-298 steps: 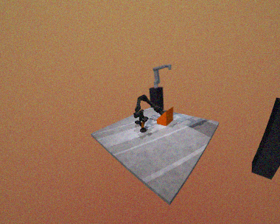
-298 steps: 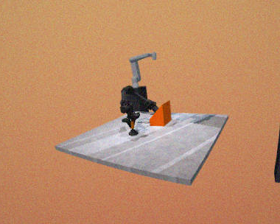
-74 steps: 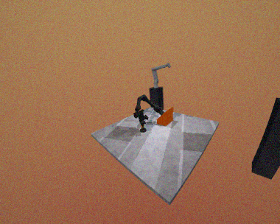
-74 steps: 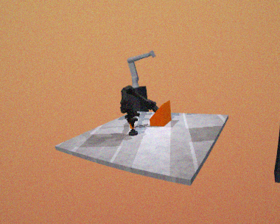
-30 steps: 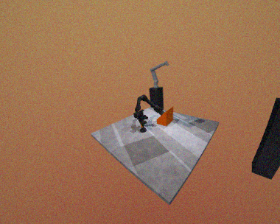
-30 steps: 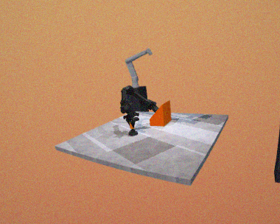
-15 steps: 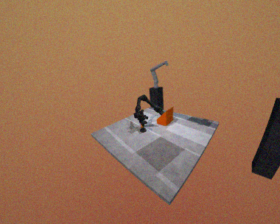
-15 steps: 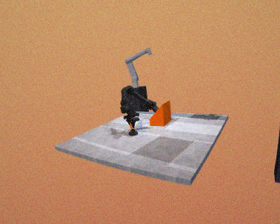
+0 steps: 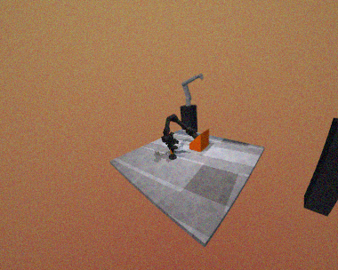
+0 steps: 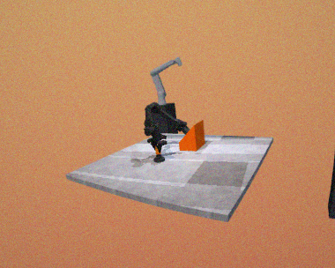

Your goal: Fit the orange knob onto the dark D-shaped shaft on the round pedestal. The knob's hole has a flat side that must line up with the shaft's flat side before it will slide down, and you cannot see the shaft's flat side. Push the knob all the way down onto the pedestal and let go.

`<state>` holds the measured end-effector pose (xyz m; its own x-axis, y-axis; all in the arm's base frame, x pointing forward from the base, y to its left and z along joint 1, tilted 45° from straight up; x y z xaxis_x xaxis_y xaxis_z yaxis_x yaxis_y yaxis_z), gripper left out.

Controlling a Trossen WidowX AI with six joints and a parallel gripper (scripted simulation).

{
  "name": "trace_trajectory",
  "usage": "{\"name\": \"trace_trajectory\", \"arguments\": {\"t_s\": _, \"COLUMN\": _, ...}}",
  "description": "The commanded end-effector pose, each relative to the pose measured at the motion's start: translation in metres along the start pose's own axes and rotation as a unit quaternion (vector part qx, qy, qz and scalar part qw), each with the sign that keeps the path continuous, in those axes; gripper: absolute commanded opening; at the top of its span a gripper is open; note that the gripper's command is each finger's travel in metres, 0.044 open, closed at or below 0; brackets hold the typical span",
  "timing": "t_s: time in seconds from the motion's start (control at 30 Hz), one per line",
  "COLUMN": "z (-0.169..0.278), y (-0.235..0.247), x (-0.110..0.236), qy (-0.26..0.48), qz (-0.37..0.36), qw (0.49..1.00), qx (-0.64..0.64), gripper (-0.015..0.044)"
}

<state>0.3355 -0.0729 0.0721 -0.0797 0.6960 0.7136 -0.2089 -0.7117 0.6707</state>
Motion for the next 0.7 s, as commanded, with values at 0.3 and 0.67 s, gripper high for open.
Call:
{"name": "trace_trajectory", "arguments": {"t_s": 0.3, "z": 0.0003, "y": 0.0004, "x": -0.0006, "qy": 0.001, "qz": -0.001, "qw": 1.000, "qx": -0.018, "gripper": 0.0000}}
{"name": "trace_trajectory", "arguments": {"t_s": 0.67, "z": 0.0003, "y": 0.0003, "x": -0.0010, "qy": 0.001, "qz": -0.001, "qw": 1.000, "qx": -0.015, "gripper": 0.0000}}
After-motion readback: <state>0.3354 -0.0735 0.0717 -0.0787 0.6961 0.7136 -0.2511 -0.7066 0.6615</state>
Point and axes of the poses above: the point midway between the two fingers, 35 mm back from their tips, its own x axis back along the fingers, its own y axis across the jaws, z = x × y, the point moved 1 cm from there along x, back along the fingers, and after that the axes turned 9 degrees about x, right-handed, at the moved point
